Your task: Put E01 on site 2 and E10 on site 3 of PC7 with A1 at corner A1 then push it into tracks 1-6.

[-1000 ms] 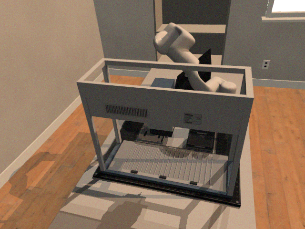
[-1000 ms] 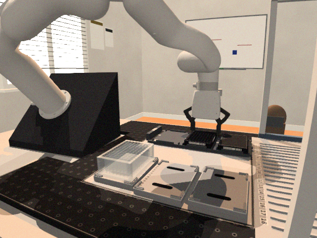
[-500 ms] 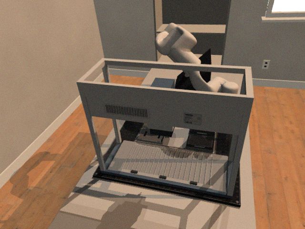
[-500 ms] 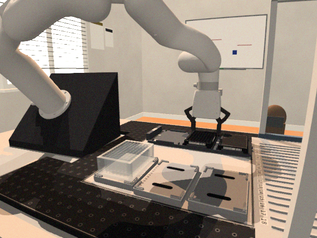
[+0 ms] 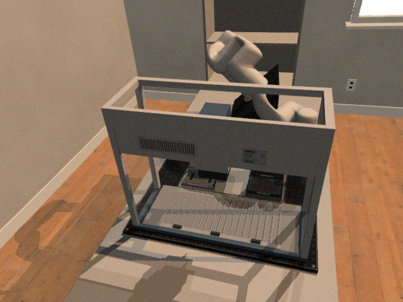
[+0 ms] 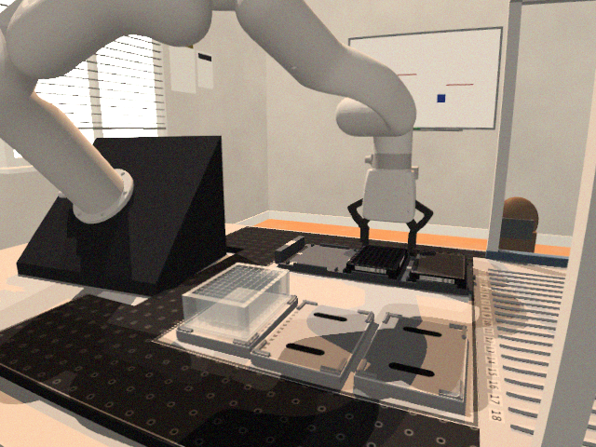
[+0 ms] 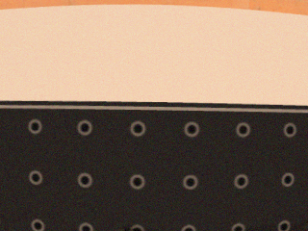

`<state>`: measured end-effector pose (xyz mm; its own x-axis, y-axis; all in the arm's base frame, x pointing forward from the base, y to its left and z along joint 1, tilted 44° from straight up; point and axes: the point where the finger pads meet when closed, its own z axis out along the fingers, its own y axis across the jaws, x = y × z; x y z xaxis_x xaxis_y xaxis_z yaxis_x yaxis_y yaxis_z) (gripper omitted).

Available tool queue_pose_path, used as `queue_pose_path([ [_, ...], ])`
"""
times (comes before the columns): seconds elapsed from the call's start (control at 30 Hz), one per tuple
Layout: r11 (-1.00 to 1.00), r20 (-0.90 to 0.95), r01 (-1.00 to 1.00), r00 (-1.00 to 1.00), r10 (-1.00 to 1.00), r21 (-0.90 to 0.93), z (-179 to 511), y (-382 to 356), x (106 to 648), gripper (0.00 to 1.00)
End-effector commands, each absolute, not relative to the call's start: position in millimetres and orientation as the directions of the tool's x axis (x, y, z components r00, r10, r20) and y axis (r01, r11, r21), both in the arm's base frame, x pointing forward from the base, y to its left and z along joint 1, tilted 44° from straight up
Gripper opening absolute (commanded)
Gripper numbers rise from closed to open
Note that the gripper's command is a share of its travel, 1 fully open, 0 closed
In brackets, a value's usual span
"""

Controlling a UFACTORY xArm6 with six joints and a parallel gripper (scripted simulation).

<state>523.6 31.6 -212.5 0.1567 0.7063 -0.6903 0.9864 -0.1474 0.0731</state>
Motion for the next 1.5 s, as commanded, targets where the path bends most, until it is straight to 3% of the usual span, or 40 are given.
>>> queue_pose_path([
  [0.0, -0.146, -0.688, 0.986, 0.158, 0.708, 0.077, -212.8, 35.0, 525.9, 1.00],
  [1.47, -0.146, -0.688, 0.986, 0.158, 0.708, 0.077, -192.5, 64.3, 528.7, 1.00],
])
